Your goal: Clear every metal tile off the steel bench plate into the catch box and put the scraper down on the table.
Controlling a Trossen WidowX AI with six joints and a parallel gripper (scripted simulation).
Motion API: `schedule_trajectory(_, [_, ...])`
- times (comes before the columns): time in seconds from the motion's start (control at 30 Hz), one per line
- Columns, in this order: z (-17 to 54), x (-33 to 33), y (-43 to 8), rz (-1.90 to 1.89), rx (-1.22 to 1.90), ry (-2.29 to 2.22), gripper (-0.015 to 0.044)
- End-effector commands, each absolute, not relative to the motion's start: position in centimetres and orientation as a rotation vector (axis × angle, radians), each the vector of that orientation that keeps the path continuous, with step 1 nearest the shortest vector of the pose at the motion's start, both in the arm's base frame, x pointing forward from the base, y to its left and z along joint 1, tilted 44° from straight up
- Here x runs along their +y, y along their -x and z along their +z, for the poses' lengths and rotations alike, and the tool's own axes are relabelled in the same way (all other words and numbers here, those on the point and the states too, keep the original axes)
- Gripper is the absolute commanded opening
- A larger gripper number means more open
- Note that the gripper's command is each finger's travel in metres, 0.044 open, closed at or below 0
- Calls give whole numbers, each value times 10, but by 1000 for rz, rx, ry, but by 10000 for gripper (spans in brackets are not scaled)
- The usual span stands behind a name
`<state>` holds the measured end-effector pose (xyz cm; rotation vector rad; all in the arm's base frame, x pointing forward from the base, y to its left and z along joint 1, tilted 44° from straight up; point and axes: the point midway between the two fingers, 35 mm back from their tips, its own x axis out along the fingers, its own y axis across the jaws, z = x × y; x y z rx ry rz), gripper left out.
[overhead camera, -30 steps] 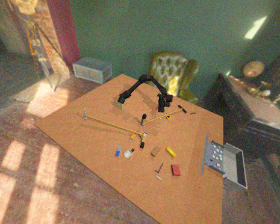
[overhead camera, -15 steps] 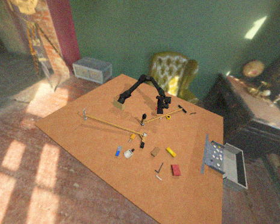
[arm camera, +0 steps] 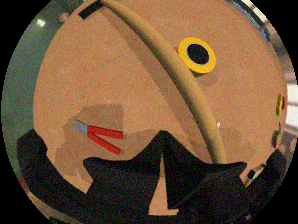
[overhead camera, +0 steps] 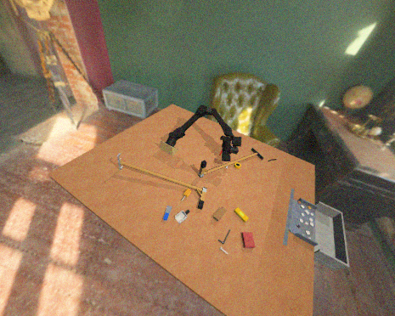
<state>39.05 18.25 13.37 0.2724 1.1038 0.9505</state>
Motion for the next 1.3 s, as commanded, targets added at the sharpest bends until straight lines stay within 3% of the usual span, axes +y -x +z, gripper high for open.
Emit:
schedule_trajectory(0.0, [130, 182, -395, 946, 1114, -276, 0])
schedule_trajectory(1.27, [122, 176, -432, 946, 1112, -274, 0])
